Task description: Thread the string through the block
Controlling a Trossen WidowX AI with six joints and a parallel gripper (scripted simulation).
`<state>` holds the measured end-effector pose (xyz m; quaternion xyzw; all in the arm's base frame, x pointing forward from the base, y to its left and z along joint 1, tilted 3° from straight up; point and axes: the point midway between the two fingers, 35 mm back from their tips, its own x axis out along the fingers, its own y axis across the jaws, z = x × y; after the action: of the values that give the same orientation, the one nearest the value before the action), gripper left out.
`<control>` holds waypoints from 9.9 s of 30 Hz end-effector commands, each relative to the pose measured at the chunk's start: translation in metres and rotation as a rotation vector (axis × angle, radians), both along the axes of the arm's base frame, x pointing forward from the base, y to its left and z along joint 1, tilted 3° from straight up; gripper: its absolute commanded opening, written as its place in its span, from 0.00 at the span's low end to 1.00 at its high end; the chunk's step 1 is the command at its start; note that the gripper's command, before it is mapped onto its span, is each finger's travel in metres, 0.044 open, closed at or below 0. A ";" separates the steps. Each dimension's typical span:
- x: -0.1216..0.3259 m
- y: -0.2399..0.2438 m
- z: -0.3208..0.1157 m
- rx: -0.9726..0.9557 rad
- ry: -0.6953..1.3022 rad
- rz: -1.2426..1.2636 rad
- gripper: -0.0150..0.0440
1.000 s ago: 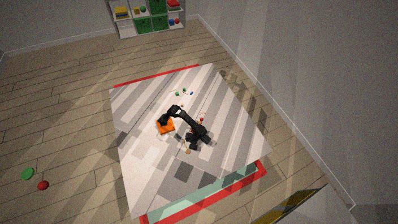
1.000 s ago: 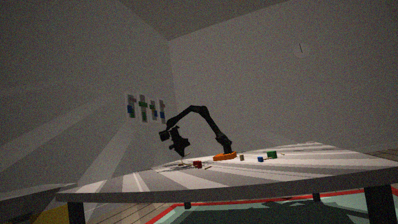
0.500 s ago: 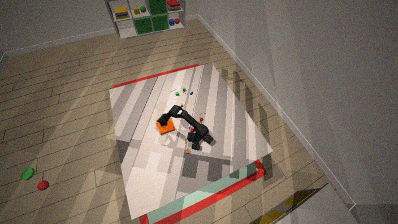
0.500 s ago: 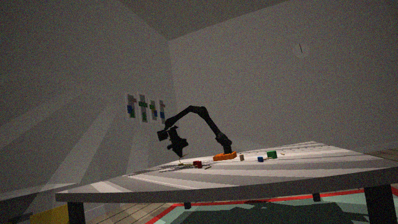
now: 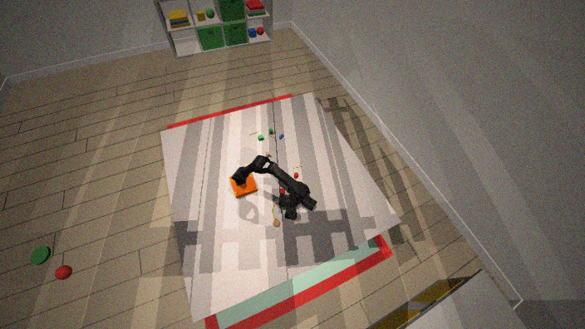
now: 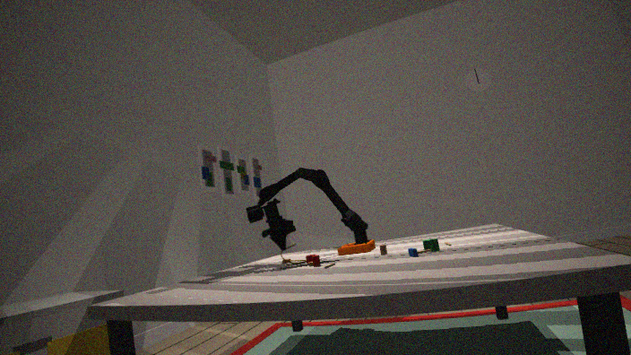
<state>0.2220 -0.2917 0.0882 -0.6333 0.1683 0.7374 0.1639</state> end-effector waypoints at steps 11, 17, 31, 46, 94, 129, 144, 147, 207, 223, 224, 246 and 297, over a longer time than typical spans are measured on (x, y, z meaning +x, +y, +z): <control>0.019 -0.003 0.000 -0.008 -0.020 -0.002 0.25; 0.026 -0.004 0.001 -0.014 -0.029 -0.003 0.25; 0.044 -0.007 0.002 -0.027 -0.052 0.001 0.25; 0.063 -0.009 0.004 -0.039 -0.077 -0.002 0.25; 0.123 -0.008 0.007 -0.071 -0.161 -0.010 0.25; 0.162 -0.001 0.009 -0.087 -0.225 -0.014 0.25; 0.165 0.011 -0.003 -0.086 -0.225 -0.015 0.25; 0.165 0.013 -0.006 -0.085 -0.225 -0.015 0.25; 0.151 0.055 -0.039 -0.081 -0.223 -0.015 0.25; 0.135 0.063 -0.041 -0.081 -0.222 -0.015 0.25; 0.134 0.064 -0.041 -0.080 -0.221 -0.015 0.25; 0.111 0.076 -0.044 -0.080 -0.221 -0.015 0.25; 0.061 0.103 -0.053 -0.081 -0.222 -0.015 0.25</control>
<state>0.2881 -0.1910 0.0376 -0.7172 0.1851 0.6522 0.1611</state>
